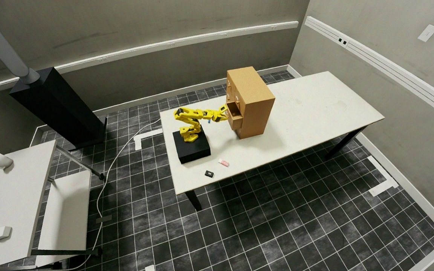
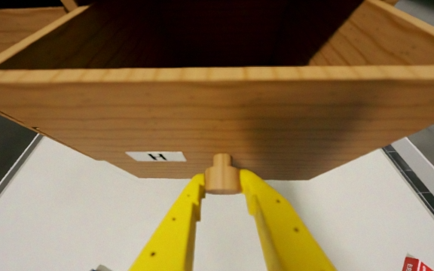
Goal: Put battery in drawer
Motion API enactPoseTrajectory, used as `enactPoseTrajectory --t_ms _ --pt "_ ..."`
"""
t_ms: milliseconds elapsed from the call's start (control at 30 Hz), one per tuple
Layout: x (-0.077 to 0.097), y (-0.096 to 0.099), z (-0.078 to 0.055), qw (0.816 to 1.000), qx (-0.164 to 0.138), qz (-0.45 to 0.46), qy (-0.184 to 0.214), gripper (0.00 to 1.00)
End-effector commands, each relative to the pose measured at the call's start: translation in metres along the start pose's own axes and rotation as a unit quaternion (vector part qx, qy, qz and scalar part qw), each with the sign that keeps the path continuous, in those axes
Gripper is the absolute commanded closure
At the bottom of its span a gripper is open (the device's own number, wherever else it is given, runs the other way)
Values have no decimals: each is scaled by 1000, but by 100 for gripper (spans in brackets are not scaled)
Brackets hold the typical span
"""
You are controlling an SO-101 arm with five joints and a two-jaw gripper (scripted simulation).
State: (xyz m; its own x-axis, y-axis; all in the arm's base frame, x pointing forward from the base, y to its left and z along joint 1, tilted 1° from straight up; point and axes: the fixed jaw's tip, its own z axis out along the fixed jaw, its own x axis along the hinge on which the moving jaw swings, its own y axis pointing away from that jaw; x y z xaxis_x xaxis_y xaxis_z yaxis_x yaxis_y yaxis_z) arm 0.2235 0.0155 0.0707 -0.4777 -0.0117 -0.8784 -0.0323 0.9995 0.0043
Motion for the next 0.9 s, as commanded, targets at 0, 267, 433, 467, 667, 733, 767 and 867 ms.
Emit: enactPoseTrajectory --t_ms 0,267,433,467,667,733,767,867 --pt "1 2 -4 1000 -4 -6 -3 100" --pt "1 2 -5 1000 -4 -6 -3 100" --pt "1 2 -5 1000 -4 -6 -3 100" --pt "1 2 -5 1000 -4 -6 -3 100" --pt "2 2 -5 1000 -5 -6 -3 100" --pt "2 2 -6 1000 -5 -6 -3 100" --pt "2 2 -6 1000 -5 -6 -3 100" --pt "3 2 -7 1000 -5 -6 -3 100"
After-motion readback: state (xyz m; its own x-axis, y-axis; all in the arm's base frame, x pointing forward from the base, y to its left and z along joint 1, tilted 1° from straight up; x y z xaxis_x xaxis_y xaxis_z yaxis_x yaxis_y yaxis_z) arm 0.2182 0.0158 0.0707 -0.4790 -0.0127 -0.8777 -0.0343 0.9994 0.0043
